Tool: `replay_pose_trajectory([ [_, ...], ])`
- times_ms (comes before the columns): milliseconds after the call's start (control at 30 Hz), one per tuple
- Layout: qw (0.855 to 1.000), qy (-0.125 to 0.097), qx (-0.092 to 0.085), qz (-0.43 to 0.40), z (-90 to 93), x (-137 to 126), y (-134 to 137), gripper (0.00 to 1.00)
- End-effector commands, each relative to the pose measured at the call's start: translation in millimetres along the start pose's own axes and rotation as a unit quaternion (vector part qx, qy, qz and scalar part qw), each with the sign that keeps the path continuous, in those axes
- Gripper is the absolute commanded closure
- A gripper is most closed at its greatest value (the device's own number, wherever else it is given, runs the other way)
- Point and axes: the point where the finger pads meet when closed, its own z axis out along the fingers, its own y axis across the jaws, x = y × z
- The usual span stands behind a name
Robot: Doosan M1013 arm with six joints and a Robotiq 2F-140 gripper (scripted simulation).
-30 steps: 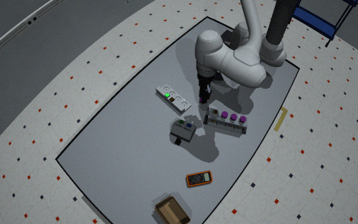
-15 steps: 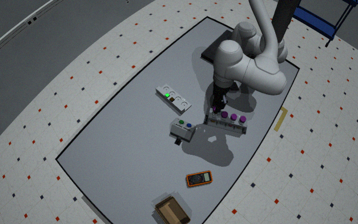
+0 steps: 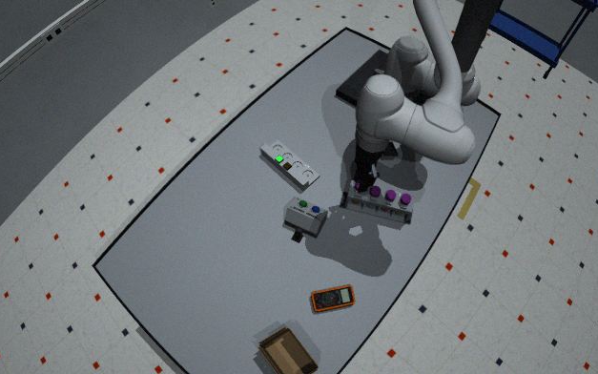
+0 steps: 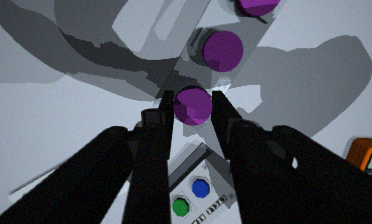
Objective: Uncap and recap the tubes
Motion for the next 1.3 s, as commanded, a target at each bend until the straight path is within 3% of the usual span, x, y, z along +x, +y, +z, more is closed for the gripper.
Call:
replay_pose_trajectory([
  [0,1.000,0.000,-0.001,0.000,0.6,0,0,0.70],
  [1267,1.000,0.000,-0.001,0.000,10.5,0,1,0.70],
])
